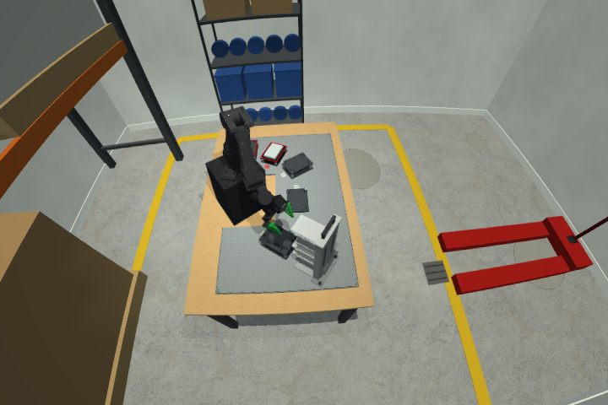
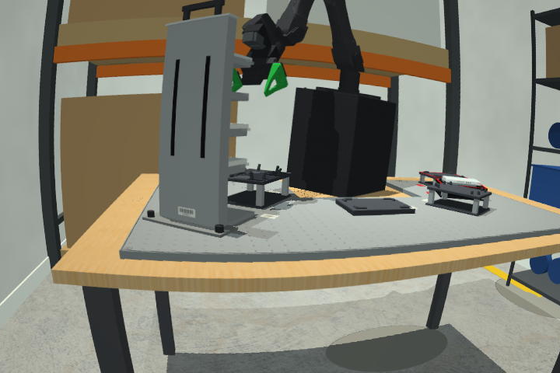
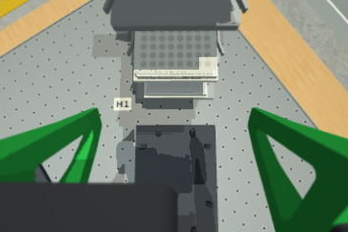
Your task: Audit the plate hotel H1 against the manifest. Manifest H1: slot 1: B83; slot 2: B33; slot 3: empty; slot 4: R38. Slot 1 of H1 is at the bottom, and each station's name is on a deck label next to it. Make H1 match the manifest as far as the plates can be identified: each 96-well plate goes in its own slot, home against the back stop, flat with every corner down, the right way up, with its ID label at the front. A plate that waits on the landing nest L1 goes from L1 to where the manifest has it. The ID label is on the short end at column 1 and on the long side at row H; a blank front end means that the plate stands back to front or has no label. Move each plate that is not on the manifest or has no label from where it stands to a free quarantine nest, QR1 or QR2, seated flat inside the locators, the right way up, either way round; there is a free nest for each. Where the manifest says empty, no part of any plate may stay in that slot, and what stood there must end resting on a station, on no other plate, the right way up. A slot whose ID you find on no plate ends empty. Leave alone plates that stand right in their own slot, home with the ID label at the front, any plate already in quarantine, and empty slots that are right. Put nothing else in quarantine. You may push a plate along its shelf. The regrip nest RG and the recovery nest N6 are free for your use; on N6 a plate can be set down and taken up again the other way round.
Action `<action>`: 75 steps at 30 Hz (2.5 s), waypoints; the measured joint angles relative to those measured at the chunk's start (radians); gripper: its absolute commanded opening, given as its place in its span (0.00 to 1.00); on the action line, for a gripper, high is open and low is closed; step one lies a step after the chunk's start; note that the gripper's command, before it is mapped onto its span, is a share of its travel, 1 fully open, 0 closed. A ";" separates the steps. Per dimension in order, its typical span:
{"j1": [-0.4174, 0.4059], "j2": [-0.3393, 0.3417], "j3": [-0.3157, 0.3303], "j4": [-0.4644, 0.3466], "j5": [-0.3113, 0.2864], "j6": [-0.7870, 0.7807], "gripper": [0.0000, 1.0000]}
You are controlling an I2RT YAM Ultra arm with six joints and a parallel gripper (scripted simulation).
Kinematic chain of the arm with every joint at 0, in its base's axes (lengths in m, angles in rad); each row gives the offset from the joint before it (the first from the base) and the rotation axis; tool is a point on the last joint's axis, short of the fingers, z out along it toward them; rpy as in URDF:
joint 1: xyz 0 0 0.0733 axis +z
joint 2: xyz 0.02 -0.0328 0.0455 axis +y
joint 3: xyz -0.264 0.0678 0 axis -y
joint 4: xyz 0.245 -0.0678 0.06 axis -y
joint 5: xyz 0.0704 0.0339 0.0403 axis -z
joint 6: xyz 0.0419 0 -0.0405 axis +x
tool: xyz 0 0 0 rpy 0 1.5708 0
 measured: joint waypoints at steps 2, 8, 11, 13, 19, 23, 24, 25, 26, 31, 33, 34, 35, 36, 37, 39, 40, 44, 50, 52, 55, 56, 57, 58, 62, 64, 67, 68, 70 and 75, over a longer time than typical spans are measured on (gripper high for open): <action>0.000 0.000 0.000 0.000 0.000 0.000 1.00; 0.000 0.000 0.000 0.000 0.000 0.000 1.00; 0.000 0.000 0.000 0.000 0.000 0.000 1.00; 0.000 0.000 0.000 0.000 0.000 0.000 1.00; 0.000 0.000 0.000 0.000 0.000 0.000 1.00; 0.000 0.000 0.000 0.000 0.000 0.000 1.00; 0.000 0.000 0.000 0.000 0.000 0.000 1.00; 0.000 0.000 0.000 0.000 0.000 0.000 1.00; 0.000 0.000 0.000 0.000 0.000 0.000 1.00; 0.000 0.000 0.000 0.000 0.000 0.000 1.00; 0.000 0.000 0.000 0.000 0.000 0.000 1.00; 0.000 0.000 0.000 0.000 0.000 0.000 1.00; 0.000 0.000 0.000 0.000 0.000 0.000 1.00; 0.000 0.000 0.000 0.000 0.000 0.000 1.00; 0.000 0.000 0.000 0.000 0.000 0.000 1.00; 0.000 0.000 0.000 0.000 0.000 0.000 1.00; 0.000 0.000 0.000 0.000 0.000 0.000 1.00; 0.000 0.000 0.000 0.000 0.000 0.000 1.00; 0.000 0.000 0.000 0.000 0.000 0.000 1.00; 0.000 -0.002 -0.005 0.005 -0.001 -0.002 1.00; -0.007 -0.013 -0.025 0.009 -0.004 -0.006 1.00; -0.009 -0.015 -0.029 0.008 -0.005 -0.007 1.00; -0.011 -0.016 -0.031 0.008 -0.005 -0.008 1.00; -0.013 -0.016 -0.031 0.011 -0.006 -0.009 1.00; -0.022 -0.032 -0.056 0.019 -0.011 -0.016 1.00; -0.027 -0.039 -0.069 0.021 -0.014 -0.020 1.00; -0.036 -0.048 -0.089 0.025 -0.019 -0.026 1.00; -0.039 -0.050 -0.094 0.027 -0.021 -0.028 1.00; -0.041 -0.043 -0.094 0.035 -0.022 -0.030 1.00; -0.040 -0.019 -0.097 0.056 -0.024 -0.031 1.00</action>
